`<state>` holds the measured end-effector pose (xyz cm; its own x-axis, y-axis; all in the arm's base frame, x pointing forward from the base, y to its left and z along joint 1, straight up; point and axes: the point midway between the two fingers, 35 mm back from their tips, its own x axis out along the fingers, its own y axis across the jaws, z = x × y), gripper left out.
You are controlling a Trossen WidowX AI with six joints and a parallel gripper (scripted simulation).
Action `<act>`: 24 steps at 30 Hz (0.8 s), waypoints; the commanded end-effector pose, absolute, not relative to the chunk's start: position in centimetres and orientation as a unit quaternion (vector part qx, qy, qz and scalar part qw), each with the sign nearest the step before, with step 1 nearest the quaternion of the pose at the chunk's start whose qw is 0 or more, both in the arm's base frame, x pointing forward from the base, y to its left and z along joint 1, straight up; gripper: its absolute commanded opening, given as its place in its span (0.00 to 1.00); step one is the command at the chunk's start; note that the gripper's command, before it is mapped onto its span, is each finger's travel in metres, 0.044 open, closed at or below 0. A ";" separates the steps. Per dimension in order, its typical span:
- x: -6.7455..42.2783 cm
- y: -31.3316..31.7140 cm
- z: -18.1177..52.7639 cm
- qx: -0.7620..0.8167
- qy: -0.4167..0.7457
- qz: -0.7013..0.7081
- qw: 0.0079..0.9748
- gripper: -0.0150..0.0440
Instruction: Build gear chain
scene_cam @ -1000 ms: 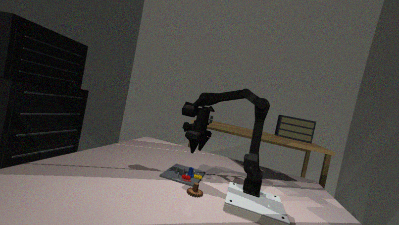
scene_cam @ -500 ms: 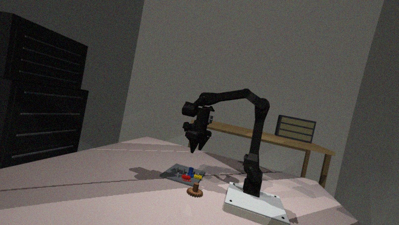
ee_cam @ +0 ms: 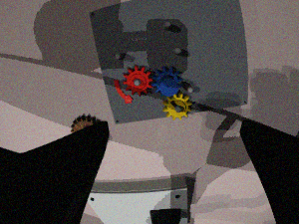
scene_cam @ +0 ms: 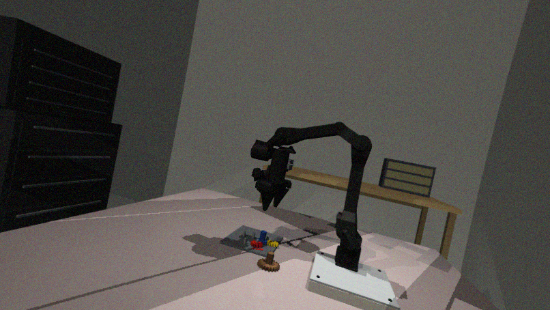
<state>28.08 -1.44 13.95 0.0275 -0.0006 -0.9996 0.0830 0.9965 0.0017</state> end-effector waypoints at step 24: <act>25.0 16.9 16.7 0.037 0.698 -0.021 0.715 1.00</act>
